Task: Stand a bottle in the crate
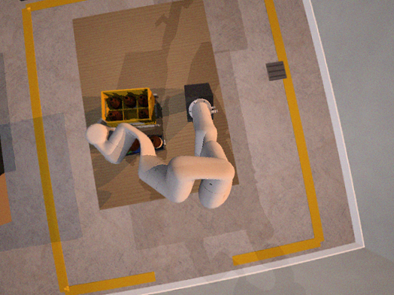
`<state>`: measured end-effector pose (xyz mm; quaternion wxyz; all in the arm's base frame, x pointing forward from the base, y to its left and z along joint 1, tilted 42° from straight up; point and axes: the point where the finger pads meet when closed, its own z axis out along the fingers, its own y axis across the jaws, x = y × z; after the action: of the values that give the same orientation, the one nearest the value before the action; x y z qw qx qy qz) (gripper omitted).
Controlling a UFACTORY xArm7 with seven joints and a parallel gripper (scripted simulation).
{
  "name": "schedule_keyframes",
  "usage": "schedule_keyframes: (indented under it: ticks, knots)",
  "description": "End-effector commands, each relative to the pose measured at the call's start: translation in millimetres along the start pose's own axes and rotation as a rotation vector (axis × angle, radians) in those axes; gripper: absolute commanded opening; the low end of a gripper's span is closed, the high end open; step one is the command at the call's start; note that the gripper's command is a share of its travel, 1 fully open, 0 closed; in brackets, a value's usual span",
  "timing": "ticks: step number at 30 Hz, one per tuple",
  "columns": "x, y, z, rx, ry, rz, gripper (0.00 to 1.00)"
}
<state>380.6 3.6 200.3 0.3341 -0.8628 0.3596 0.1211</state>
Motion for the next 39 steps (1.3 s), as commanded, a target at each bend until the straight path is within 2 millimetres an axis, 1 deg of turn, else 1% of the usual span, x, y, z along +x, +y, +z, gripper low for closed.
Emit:
schedule_keyframes:
  ticks: [1,30,39]
  knots:
    - [1.0,-0.5,-4.4,0.003,0.004,0.0,0.0]
    - [1.6,0.0,-5.3,0.003,0.004,0.0,0.0]
    - [4.6,2.1,-5.4,0.003,0.004,0.0,0.0]
